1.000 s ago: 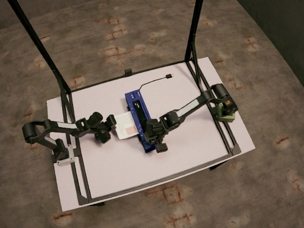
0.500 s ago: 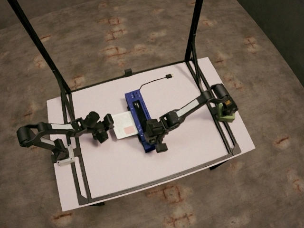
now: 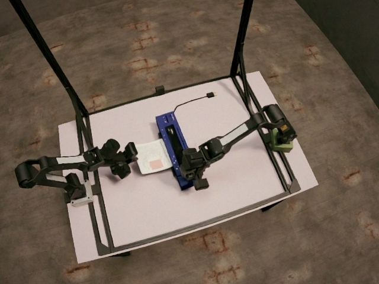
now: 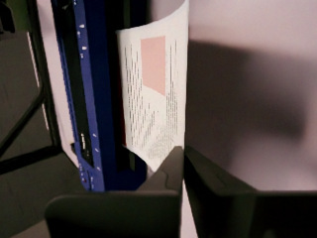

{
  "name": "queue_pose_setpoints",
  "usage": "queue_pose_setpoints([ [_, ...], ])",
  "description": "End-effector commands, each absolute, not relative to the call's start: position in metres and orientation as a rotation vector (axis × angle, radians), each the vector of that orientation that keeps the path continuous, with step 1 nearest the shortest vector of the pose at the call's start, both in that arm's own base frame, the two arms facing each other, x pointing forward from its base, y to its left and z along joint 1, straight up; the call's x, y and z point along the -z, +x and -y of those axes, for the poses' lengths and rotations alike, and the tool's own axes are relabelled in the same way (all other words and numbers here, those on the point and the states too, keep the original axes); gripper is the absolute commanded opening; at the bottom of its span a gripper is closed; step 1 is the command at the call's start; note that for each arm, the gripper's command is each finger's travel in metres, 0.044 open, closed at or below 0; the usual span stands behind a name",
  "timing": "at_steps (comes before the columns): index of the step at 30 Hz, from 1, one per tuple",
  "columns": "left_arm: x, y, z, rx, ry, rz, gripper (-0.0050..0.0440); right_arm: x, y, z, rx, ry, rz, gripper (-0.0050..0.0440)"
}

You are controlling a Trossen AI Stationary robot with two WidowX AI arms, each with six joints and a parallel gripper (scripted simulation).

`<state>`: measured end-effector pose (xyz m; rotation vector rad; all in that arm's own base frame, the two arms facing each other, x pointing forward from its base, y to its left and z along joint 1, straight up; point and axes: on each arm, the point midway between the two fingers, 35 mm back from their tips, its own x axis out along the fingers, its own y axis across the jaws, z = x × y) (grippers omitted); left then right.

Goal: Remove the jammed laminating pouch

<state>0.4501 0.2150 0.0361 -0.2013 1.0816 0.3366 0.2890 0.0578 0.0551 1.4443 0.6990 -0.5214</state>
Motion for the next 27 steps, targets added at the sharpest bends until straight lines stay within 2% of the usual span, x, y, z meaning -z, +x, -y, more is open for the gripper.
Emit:
queue_pose_setpoints([
  [1, -0.032, 0.450, -0.214, -0.334, -0.201, -1.089, -0.0050, -0.062, 0.290, -0.054, 0.521, 1.449, -0.672, -0.0050],
  [27, -0.032, 0.450, -0.214, -0.334, -0.201, -1.089, -0.0050, -0.088, 0.263, -0.051, 0.522, 1.448, -0.674, -0.0050],
])
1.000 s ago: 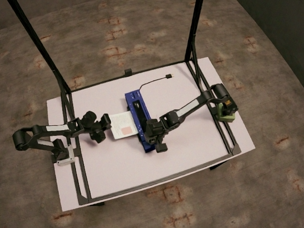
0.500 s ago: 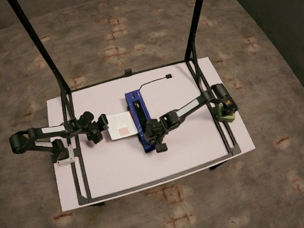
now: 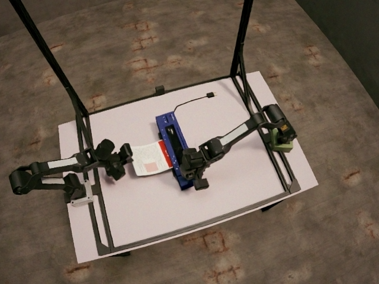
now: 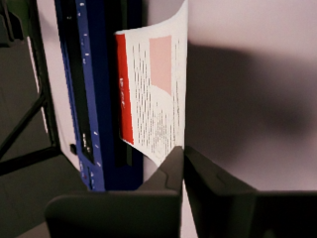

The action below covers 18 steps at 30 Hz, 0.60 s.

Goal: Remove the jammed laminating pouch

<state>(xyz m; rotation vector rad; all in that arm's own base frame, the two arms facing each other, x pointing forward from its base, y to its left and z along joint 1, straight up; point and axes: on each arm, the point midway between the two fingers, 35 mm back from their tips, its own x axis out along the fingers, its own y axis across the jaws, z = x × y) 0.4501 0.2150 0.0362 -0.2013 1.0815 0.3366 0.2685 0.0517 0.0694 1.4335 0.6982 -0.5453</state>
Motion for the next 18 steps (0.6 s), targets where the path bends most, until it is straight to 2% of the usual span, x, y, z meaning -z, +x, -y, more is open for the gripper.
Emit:
queue_pose_setpoints([
  [1, -0.032, 0.450, -0.214, -0.334, -0.201, -1.089, -0.0050, -0.090, 0.261, -0.051, 0.522, 1.449, -0.673, -0.0050],
  [15, -0.032, 0.450, -0.214, -0.334, -0.201, -1.089, -0.0050, -0.090, 0.261, -0.051, 0.522, 1.449, -0.673, -0.0050],
  [18, -0.032, 0.450, -0.214, -0.334, -0.201, -1.089, -0.0050, -0.104, 0.247, -0.050, 0.523, 1.448, -0.674, -0.0050],
])
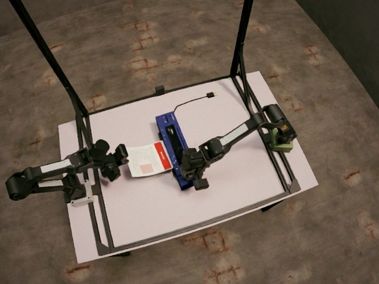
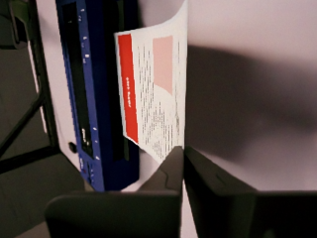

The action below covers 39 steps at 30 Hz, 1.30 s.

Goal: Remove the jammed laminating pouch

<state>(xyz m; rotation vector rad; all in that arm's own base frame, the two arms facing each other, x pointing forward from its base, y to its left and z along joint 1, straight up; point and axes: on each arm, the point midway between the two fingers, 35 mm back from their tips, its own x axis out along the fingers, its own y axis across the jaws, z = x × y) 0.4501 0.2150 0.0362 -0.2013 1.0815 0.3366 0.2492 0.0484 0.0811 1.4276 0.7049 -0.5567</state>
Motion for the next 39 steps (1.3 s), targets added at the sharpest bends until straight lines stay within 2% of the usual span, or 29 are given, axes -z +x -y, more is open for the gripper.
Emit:
queue_pose_setpoints([
  [1, -0.032, 0.450, -0.214, -0.334, -0.201, -1.089, -0.0050, -0.104, 0.247, -0.050, 0.523, 1.448, -0.674, -0.0050],
  [39, -0.032, 0.450, -0.214, -0.334, -0.201, -1.089, -0.0050, -0.132, 0.218, -0.047, 0.524, 1.448, -0.675, -0.0050],
])
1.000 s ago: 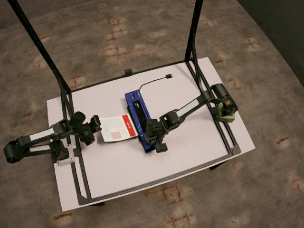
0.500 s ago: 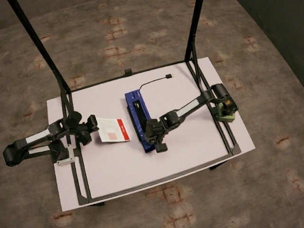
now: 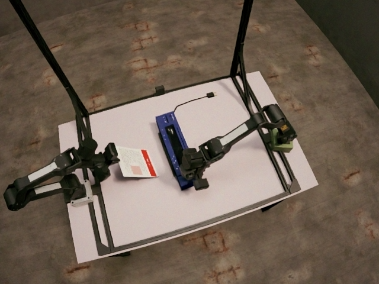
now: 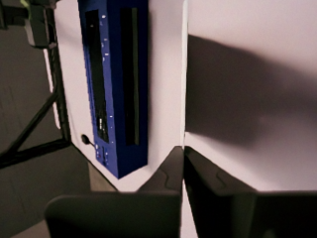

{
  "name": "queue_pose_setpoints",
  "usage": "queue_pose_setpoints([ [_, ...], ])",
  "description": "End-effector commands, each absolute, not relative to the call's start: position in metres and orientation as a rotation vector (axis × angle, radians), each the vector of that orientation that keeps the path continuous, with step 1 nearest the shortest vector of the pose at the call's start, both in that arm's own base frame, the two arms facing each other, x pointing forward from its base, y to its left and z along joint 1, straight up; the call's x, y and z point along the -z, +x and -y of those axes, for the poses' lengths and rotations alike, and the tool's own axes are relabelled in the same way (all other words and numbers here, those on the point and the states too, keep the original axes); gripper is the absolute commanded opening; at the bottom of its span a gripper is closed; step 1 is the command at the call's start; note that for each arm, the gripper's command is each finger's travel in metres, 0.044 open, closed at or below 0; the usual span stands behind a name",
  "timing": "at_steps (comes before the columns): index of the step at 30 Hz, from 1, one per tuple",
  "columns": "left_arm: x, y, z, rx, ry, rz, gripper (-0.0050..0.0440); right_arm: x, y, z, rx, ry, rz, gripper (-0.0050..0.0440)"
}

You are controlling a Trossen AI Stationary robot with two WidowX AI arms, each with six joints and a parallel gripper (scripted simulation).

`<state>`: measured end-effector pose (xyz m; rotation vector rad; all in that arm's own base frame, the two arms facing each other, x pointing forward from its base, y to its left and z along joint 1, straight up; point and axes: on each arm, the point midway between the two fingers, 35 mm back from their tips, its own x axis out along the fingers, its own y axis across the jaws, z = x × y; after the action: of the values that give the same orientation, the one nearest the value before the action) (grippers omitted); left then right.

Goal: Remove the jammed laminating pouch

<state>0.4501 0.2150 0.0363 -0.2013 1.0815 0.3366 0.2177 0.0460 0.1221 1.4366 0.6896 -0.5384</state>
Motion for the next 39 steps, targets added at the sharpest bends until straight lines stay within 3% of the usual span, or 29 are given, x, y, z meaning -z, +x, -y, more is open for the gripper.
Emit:
queue_pose_setpoints([
  [1, -0.032, 0.450, -0.214, -0.334, -0.201, -1.089, -0.0050, -0.132, 0.218, -0.047, 0.524, 1.448, -0.675, -0.0050],
  [9, -0.032, 0.450, -0.214, -0.334, -0.201, -1.089, -0.0050, -0.132, 0.218, -0.047, 0.524, 1.448, -0.675, -0.0050],
  [10, -0.054, 0.446, -0.214, -0.340, -0.194, -1.055, -0.0050, -0.127, 0.217, -0.046, 0.534, 1.439, -0.685, -0.0050],
  [24, -0.123, 0.343, -0.172, -0.334, -0.201, -1.089, -0.0050, -0.127, 0.217, -0.046, 0.534, 1.439, -0.685, -0.0050],
  [27, -0.108, 0.363, -0.179, -0.334, -0.202, -1.091, -0.0050, -0.127, 0.217, -0.046, 0.534, 1.439, -0.685, -0.0050],
  [39, -0.123, 0.343, -0.172, -0.333, -0.202, -1.094, -0.0050, -0.127, 0.217, -0.046, 0.534, 1.439, -0.685, -0.0050],
])
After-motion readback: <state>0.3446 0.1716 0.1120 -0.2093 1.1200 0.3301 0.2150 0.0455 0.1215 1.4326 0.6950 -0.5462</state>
